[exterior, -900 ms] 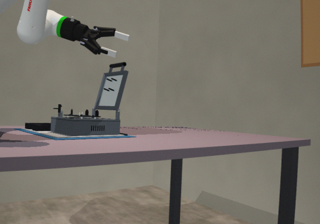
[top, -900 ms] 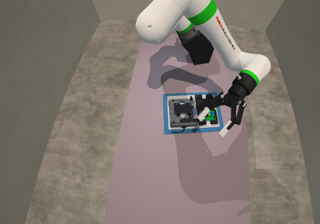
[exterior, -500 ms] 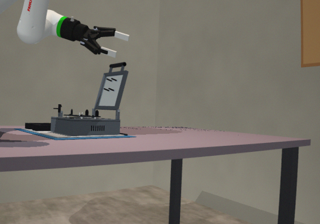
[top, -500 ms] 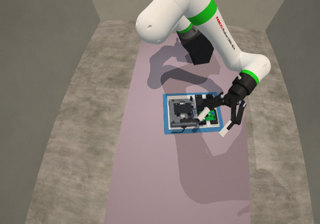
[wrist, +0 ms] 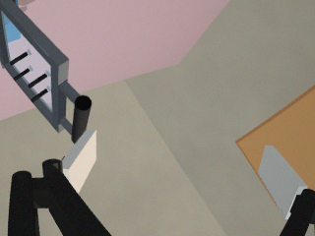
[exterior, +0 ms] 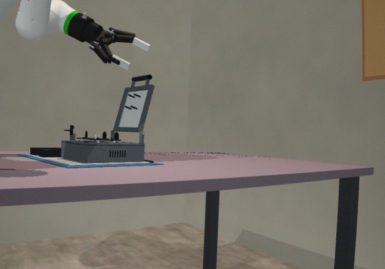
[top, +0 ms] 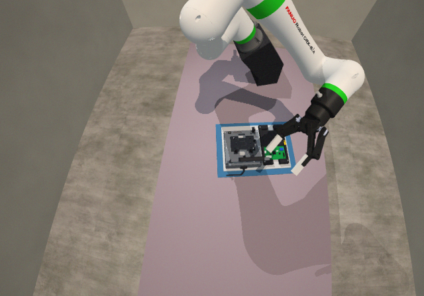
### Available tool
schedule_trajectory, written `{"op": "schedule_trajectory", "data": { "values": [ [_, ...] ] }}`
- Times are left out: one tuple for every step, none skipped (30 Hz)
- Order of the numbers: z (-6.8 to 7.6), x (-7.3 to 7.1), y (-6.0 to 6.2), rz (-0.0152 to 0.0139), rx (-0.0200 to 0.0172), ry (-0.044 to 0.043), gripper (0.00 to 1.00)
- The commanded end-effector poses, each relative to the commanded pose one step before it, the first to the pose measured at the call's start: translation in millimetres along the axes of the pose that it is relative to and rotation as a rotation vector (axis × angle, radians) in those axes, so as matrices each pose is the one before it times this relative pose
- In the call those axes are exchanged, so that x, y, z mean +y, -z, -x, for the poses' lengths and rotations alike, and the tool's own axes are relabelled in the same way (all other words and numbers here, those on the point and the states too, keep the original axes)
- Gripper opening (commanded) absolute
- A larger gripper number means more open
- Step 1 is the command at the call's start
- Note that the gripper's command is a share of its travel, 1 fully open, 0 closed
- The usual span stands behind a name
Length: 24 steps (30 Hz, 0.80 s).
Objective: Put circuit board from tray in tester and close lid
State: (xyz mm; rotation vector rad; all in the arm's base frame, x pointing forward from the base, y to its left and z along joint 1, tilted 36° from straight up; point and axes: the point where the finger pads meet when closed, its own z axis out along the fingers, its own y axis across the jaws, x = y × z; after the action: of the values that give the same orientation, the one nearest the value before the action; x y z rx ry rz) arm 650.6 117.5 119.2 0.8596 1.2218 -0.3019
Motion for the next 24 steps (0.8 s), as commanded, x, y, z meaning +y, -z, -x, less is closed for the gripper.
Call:
{"op": "schedule_trajectory", "data": {
  "values": [
    [-5.39,-12.24,18.46,-0.11554,0.12120,0.00060,1.00],
    [-1.44,-2.91,2.98,-0.02058,0.02155,0.00000,1.00],
    [-1.80,-3.03,3.28,-0.02040,0.02286,-0.00014,1.00],
    [0.00,0.00,0.00,0.00000,0.00000,0.00000,1.00],
    [-3.58,-6.94,6.32,-0.04604,0.04838,-0.00015,1.00],
    [0.00,0.00,0.00,0.00000,0.00000,0.00000,1.00],
    [0.00,0.00,0.00,0.00000,0.00000,0.00000,1.00],
    [-5.87,-9.78,8.66,-0.06111,0.06764,-0.00037,1.00],
    [-2.05,-2.87,2.44,-0.01671,0.01984,-0.00011,1.00],
    [-1.21,-1.56,1.37,-0.00884,0.01096,-0.00005,1.00],
    [0.00,0.00,0.00,0.00000,0.00000,0.00000,1.00],
    [-4.88,-8.99,5.33,-0.05357,0.05528,-0.00051,1.00],
    [-2.09,-2.99,1.93,-0.01668,0.01927,-0.00007,1.00],
    [0.00,0.00,0.00,0.00000,0.00000,0.00000,1.00],
    [-4.43,-8.10,3.55,-0.04612,0.04715,-0.00056,1.00],
    [-2.57,-3.75,1.85,-0.02032,0.02304,-0.00008,1.00],
    [-0.43,-0.59,0.30,-0.00312,0.00368,0.00000,1.00],
    [0.00,0.00,0.00,0.00000,0.00000,0.00000,1.00],
    [-7.14,-11.14,4.47,-0.06046,0.06606,-0.00050,1.00],
    [-0.80,-1.02,0.43,-0.00528,0.00637,0.00002,1.00],
    [0.00,0.00,0.00,0.00000,0.00000,0.00000,1.00],
    [-6.37,-10.08,2.71,-0.05387,0.05811,-0.00064,1.00],
    [0.00,0.00,0.00,0.00000,0.00000,0.00000,1.00],
    [0.00,0.00,0.00,0.00000,0.00000,0.00000,1.00]
  ]
}}
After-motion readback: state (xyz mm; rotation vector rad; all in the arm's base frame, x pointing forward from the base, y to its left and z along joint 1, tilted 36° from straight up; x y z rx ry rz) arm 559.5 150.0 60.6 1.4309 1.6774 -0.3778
